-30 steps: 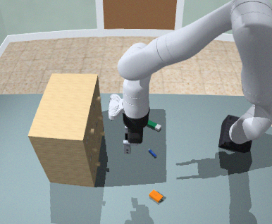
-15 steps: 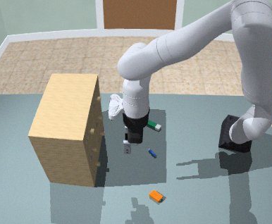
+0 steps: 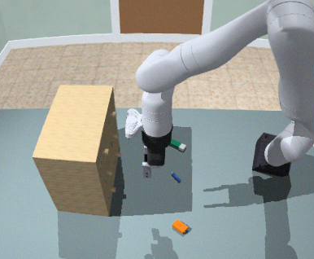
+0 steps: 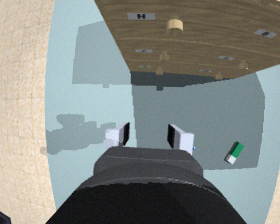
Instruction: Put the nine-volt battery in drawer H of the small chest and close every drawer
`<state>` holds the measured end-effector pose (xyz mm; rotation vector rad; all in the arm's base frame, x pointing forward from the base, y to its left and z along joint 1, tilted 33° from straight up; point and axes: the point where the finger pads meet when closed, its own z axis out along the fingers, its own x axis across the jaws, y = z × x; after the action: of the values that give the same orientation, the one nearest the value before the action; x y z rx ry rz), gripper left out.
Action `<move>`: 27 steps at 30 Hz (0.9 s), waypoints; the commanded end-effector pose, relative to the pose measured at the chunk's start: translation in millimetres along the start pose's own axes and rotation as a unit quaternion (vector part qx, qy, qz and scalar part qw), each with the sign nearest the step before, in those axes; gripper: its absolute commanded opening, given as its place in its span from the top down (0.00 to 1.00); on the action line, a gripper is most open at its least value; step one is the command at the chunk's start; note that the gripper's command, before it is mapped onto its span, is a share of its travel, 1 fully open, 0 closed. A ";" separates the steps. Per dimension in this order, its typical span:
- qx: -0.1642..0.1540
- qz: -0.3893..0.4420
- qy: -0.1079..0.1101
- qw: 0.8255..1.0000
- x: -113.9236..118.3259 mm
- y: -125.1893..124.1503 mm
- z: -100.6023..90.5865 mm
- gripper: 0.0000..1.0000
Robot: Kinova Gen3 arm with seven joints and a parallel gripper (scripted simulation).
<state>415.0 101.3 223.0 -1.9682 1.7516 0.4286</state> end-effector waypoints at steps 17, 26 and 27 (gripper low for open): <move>0.001 0.000 0.000 1.000 35.1 0.7 -4.7 0.00; 0.001 0.000 0.000 1.000 118.5 3.3 -14.7 0.00; 0.001 0.000 0.000 1.000 118.5 3.3 -14.7 0.00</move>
<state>423.7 4.5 180.8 -1.9995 1.7347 0.4048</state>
